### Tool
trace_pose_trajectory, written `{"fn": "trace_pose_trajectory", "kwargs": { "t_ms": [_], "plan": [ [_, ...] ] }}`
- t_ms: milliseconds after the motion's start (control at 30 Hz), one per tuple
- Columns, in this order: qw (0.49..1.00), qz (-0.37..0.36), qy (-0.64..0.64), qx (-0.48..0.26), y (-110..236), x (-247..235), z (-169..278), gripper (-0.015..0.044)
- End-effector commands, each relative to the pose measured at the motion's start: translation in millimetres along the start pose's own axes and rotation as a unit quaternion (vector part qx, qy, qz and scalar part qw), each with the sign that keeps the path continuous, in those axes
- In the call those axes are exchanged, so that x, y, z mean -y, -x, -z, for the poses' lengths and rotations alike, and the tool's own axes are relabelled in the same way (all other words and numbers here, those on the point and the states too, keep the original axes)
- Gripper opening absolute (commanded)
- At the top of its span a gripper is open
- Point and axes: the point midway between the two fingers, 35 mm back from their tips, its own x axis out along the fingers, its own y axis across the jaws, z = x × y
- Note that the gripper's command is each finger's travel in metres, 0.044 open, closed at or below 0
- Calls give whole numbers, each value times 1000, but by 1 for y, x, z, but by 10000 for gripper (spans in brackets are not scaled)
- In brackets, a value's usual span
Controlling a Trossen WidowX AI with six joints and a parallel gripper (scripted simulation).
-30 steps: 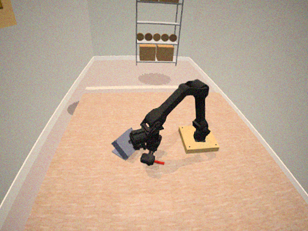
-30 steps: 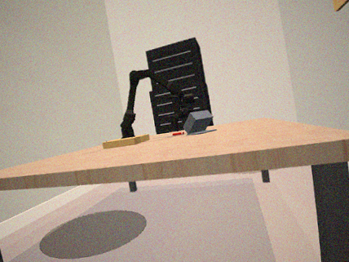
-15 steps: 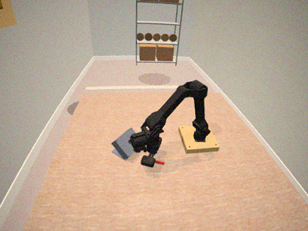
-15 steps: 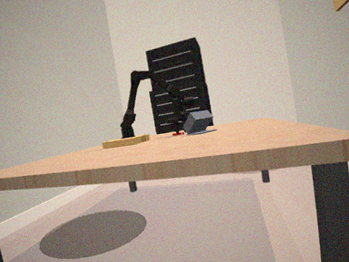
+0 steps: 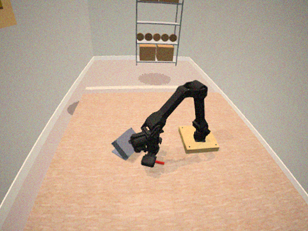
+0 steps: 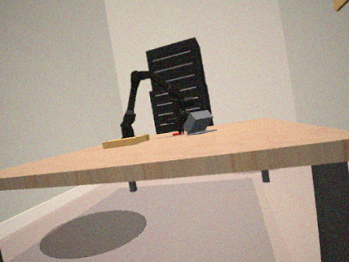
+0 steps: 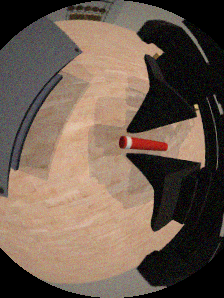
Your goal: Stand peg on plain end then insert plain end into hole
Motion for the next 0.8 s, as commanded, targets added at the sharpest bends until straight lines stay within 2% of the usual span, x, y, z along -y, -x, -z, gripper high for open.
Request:
{"fn": "trace_pose_trajectory", "kwargs": {
  "t_ms": [0,367,767],
  "plan": [
    [1000,-1,-1,-1,0,0,0,110],
    [1000,-1,-1,-1,0,0,0,51],
    [1000,0,0,30,4,0,2,51]
  ]
}}
